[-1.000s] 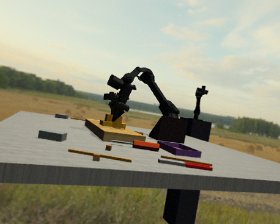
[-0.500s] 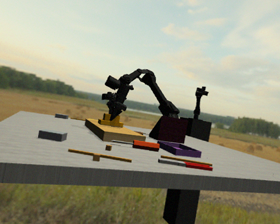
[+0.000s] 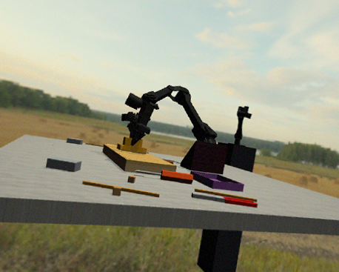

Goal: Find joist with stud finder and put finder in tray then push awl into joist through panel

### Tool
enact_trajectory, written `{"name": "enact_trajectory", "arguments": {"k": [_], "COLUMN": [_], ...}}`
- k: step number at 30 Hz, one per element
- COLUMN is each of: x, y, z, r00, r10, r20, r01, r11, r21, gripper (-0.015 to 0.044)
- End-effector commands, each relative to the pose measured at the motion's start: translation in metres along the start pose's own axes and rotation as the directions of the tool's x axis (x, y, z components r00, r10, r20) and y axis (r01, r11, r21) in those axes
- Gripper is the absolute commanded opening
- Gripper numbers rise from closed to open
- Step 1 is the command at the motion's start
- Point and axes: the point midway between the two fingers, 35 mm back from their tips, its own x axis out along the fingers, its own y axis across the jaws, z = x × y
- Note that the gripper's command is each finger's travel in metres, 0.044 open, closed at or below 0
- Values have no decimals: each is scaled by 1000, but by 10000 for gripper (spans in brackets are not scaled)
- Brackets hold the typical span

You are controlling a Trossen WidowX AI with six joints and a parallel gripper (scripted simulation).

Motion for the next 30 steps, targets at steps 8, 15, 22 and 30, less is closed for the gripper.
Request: {"name": "enact_trajectory", "arguments": {"k": [8,15,22,30], "x": [0,-1,-1,-1], "y": [-38,-58,-79,-102], "z": [-1,-1,-1,-1], "r00": [1000,1000,1000,1000], "r10": [-14,-15,-16,-17], "r20": [-2,-2,-2,-2], "r01": [14,15,16,17], "r11": [1000,1000,1000,1000], "r21": [12,12,11,11], "gripper": [0,0,0,0]}}
